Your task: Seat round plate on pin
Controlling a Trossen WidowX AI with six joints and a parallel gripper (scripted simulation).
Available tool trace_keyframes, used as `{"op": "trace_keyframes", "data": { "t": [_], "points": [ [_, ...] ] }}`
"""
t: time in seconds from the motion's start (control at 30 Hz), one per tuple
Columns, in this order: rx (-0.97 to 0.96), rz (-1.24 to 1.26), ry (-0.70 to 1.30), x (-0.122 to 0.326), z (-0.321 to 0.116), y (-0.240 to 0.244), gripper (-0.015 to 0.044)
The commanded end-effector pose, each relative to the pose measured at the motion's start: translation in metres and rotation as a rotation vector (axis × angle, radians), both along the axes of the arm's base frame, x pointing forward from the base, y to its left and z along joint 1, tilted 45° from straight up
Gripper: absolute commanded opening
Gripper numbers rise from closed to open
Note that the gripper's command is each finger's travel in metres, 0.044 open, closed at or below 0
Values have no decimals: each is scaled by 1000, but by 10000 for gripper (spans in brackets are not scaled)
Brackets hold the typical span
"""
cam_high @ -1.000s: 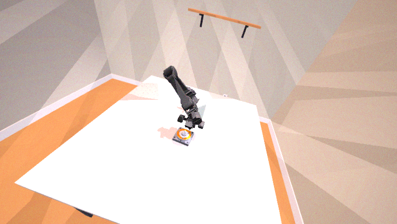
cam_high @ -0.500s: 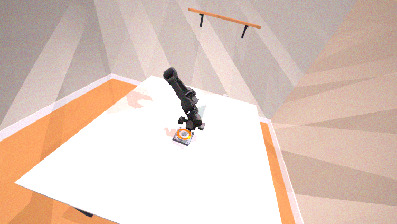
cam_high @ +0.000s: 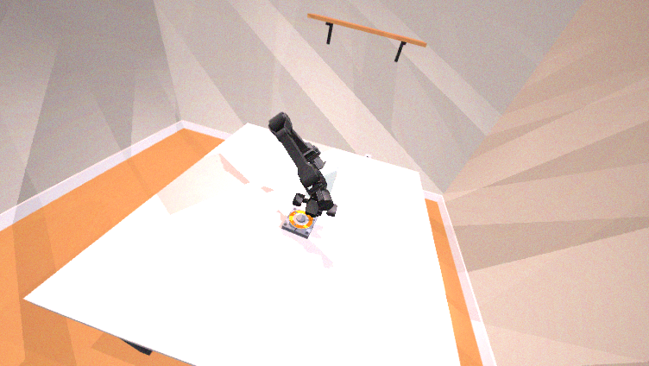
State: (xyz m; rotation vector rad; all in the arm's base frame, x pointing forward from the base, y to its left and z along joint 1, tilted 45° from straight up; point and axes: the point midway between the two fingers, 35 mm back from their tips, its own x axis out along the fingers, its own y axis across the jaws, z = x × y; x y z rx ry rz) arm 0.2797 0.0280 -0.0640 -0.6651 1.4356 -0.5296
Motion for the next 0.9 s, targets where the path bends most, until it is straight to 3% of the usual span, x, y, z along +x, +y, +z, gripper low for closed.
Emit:
{"op": "trace_keyframes", "data": {
  "t": [0.0,0.87],
  "points": [
    [2,-4,-6,5,-1,3,0],
    [2,-4,-8,35,0,8,0]
  ]
}}
